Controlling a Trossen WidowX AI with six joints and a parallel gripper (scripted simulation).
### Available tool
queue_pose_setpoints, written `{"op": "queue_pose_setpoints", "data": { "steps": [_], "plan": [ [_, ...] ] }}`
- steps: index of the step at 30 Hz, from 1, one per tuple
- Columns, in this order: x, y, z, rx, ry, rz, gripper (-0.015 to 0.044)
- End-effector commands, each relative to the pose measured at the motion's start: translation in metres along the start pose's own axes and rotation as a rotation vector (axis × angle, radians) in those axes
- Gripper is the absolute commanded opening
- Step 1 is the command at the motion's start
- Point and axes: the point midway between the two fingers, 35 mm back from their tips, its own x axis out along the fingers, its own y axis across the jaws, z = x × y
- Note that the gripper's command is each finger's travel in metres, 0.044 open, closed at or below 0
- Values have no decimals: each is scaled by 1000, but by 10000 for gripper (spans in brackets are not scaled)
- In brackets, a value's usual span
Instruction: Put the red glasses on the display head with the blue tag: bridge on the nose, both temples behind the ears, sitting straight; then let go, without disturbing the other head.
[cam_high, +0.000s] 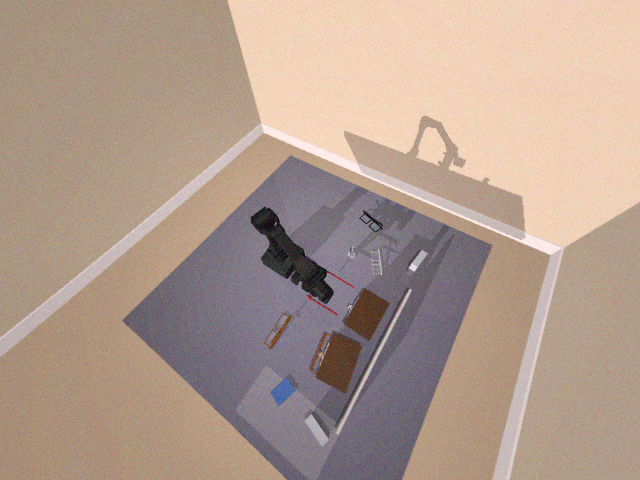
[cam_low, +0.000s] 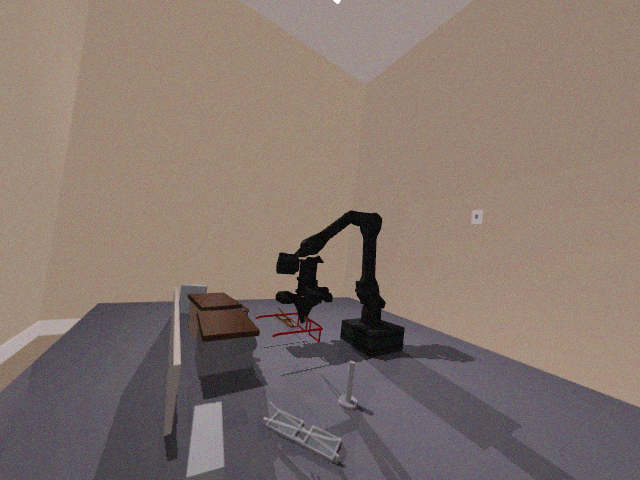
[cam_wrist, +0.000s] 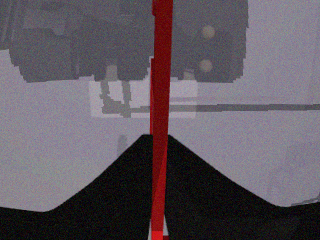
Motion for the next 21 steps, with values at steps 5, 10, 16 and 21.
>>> {"op": "queue_pose_setpoints", "data": {
  "steps": [5,10,16,21],
  "plan": [
    [1,-9,1,3,-6,-12,0],
    [1,-15,1,3,-6,-16,0],
    [1,-22,1,3,-6,-14,0],
    [1,-28,1,3,-6,-7,0]
  ]
}}
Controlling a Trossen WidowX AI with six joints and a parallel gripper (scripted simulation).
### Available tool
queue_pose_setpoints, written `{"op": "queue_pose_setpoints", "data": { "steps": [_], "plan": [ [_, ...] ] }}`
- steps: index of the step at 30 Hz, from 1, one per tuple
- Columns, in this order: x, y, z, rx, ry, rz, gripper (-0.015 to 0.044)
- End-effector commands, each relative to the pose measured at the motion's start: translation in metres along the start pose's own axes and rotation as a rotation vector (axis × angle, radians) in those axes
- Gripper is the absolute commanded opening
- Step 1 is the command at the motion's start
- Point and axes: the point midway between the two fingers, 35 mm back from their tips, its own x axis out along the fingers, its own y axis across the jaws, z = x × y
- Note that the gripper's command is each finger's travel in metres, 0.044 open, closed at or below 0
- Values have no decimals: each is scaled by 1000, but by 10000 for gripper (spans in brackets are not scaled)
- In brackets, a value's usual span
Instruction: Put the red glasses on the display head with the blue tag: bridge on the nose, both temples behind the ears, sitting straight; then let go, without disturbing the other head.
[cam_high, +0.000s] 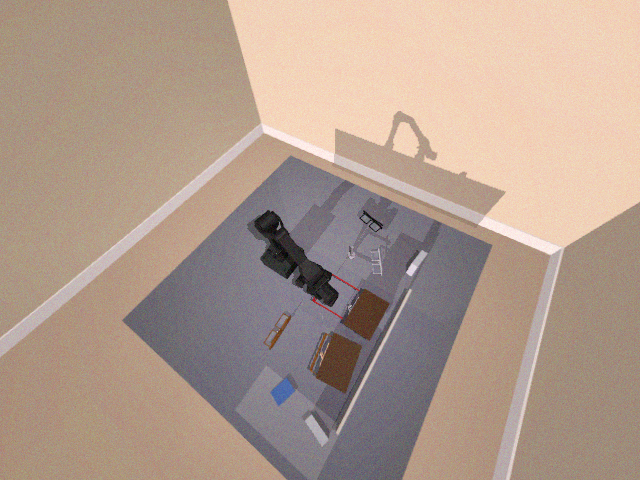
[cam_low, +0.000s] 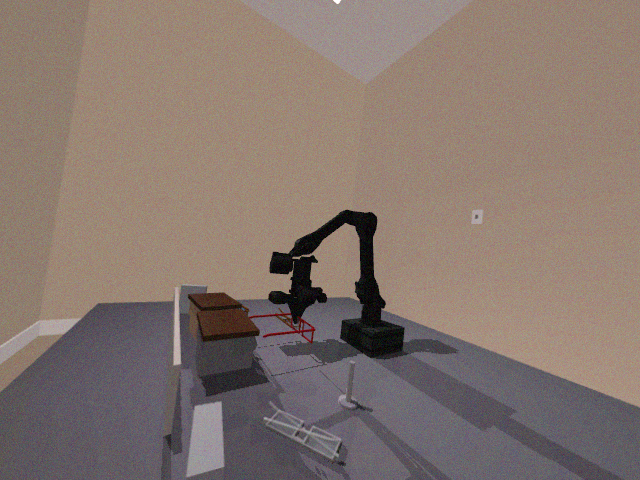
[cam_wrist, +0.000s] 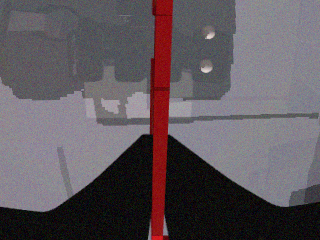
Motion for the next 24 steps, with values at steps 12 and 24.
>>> {"op": "queue_pose_setpoints", "data": {
  "steps": [12,24],
  "plan": [
    [1,-21,1,3,0,8,0],
    [0,-38,1,3,9,7,0]
  ]
}}
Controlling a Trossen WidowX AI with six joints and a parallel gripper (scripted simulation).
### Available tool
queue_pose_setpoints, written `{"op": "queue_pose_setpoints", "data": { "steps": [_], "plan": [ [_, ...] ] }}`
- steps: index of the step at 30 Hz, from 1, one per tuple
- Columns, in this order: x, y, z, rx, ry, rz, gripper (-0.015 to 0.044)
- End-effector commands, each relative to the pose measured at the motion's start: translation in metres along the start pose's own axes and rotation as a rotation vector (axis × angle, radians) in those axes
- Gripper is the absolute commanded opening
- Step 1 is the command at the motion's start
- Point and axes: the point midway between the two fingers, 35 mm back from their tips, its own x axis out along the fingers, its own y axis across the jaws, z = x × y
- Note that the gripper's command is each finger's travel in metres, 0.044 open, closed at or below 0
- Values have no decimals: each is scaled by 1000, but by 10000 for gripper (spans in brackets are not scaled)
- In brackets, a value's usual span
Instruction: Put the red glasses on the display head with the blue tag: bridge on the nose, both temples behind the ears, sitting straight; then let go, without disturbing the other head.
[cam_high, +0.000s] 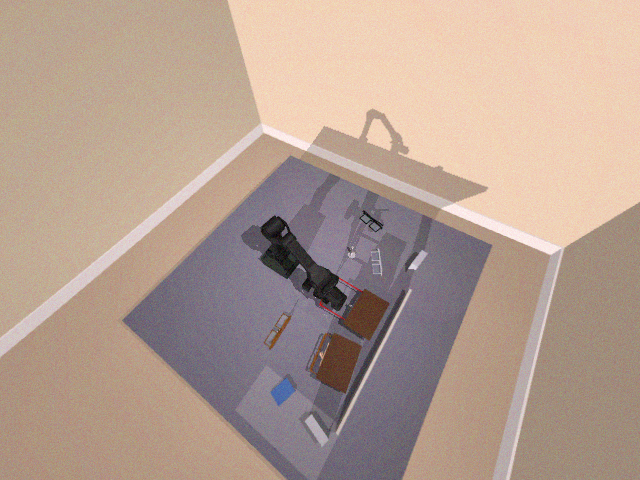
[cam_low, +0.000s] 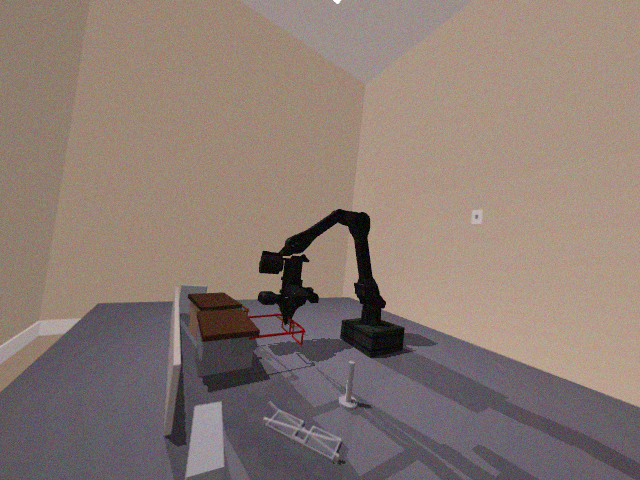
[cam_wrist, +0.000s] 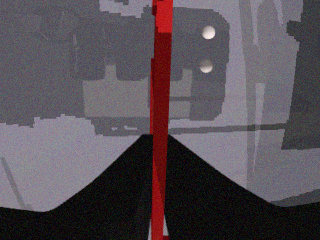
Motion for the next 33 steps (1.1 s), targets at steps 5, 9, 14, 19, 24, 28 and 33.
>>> {"op": "queue_pose_setpoints", "data": {
  "steps": [5,9,14,19,24,28,33],
  "plan": [
    [1,-11,-1,3,6,4,0],
    [0,-17,-1,3,6,3,0],
    [0,-24,-1,3,6,3,0],
    [-1,-31,-1,3,6,2,0],
    [-1,-38,-1,3,6,1,0],
    [-1,-43,-1,3,6,1,0],
    [-2,-51,-1,3,6,0,0]
  ]
}}
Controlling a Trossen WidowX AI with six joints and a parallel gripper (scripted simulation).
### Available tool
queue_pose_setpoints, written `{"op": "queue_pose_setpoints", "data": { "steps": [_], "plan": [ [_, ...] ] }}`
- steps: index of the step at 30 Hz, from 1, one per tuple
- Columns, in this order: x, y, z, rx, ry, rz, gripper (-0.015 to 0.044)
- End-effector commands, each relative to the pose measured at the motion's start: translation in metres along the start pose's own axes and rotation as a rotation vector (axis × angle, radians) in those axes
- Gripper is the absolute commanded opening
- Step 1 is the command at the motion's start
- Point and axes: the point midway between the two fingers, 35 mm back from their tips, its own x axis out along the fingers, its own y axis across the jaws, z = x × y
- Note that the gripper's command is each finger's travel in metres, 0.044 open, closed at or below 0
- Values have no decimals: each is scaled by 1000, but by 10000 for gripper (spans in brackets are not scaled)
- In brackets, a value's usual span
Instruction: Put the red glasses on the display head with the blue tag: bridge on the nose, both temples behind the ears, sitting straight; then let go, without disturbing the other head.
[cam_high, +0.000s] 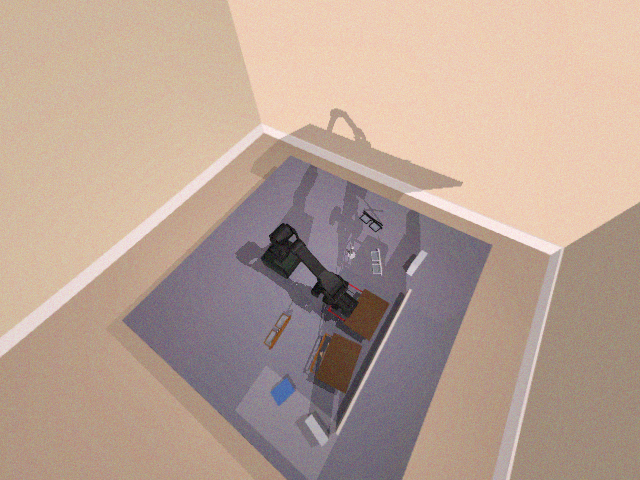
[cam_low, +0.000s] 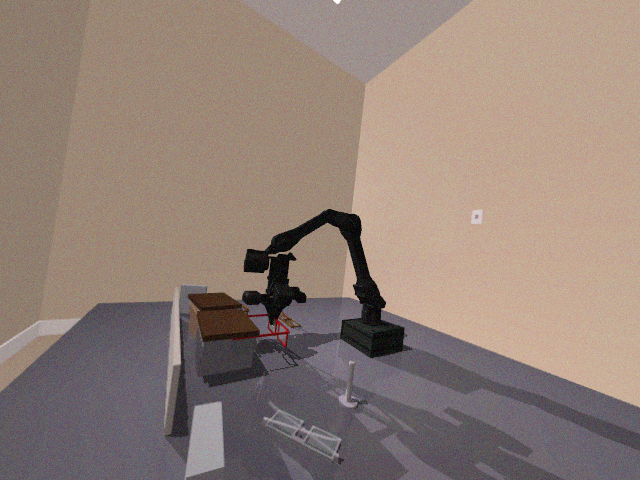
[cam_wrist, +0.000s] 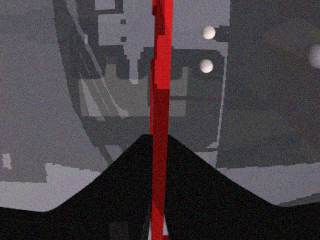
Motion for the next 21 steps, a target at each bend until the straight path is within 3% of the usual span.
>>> {"op": "queue_pose_setpoints", "data": {
  "steps": [1,21],
  "plan": [
    [1,-5,0,2,3,5,0],
    [2,-34,-1,3,3,2,0]
  ]
}}
